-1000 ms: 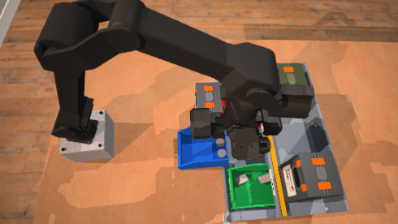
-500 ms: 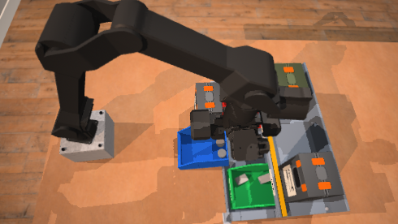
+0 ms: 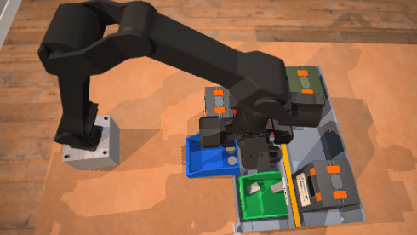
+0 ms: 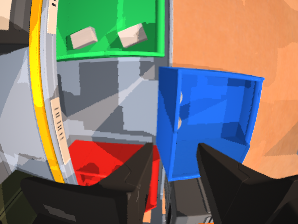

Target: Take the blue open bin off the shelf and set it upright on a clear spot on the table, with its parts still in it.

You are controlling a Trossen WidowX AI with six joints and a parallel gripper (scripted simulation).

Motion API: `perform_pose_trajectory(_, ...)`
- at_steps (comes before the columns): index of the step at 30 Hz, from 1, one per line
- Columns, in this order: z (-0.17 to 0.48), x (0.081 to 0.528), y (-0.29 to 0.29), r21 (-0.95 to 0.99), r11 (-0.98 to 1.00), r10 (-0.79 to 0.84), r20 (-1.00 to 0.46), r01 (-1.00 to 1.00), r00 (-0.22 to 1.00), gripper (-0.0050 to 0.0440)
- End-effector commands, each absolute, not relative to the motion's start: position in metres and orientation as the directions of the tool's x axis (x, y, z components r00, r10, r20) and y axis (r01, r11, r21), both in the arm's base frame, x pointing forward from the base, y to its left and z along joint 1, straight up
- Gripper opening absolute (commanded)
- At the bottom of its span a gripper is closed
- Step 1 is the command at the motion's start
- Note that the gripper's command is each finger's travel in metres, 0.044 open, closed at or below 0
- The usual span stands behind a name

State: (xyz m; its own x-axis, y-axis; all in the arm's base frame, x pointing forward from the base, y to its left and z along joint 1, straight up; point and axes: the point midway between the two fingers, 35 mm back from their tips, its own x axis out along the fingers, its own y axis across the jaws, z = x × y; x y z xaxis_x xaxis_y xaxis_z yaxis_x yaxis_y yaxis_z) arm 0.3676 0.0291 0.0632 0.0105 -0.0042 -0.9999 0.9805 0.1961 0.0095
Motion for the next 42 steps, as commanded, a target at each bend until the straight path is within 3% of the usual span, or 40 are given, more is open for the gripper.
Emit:
perform_pose_trajectory(1,0.064,0.369,0.029,0.026,0.194,-0.004,-1.000,0.981,0.028,0.0150)
perform_pose_trajectory(42,0.046,0.369,0.029,0.026,0.194,-0.004,-1.000,0.981,0.028,0.0150)
